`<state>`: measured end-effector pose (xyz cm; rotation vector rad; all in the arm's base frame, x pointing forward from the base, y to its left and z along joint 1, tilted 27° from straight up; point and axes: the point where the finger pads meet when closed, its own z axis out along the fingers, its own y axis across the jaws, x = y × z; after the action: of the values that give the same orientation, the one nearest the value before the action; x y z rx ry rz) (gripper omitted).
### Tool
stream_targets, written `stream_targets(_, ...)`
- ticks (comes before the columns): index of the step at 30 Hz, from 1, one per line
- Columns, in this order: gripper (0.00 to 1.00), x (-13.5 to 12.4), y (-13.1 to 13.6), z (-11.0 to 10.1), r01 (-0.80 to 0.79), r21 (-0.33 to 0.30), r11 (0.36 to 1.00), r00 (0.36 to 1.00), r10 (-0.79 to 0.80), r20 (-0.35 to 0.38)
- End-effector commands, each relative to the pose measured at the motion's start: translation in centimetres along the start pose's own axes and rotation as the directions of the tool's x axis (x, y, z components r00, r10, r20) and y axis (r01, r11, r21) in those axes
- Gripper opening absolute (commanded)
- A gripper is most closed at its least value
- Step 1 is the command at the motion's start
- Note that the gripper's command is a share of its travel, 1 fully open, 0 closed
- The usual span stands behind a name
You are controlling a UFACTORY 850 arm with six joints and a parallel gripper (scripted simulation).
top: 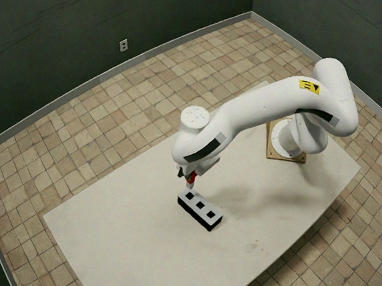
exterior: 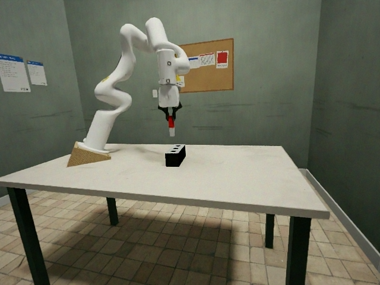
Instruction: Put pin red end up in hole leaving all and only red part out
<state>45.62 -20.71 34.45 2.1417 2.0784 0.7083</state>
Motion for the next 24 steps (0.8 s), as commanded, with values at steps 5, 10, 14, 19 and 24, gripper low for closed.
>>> stream_targets(5, 0.00, 0.1, 0.1, -5.4, 0.000, -0.001, 1.000, 1.000, 0.000, 0.000)
stream_targets(10, 0.00, 0.1, 0.1, -5.4, 0.000, -0.001, 1.000, 1.000, 0.000, 0.000)
stream_targets(14, 0.00, 0.1, 0.1, -5.4, 0.000, -0.001, 1.000, 1.000, 0.000, 0.000)
stream_targets(19, 0.00, 0.1, 0.1, -5.4, 0.000, -0.001, 1.000, 1.000, 0.000, 0.000)
stream_targets(24, 0.00, 6.0, -0.1, -5.5, 0.001, -0.001, 1.000, 1.000, -0.001, -0.003)
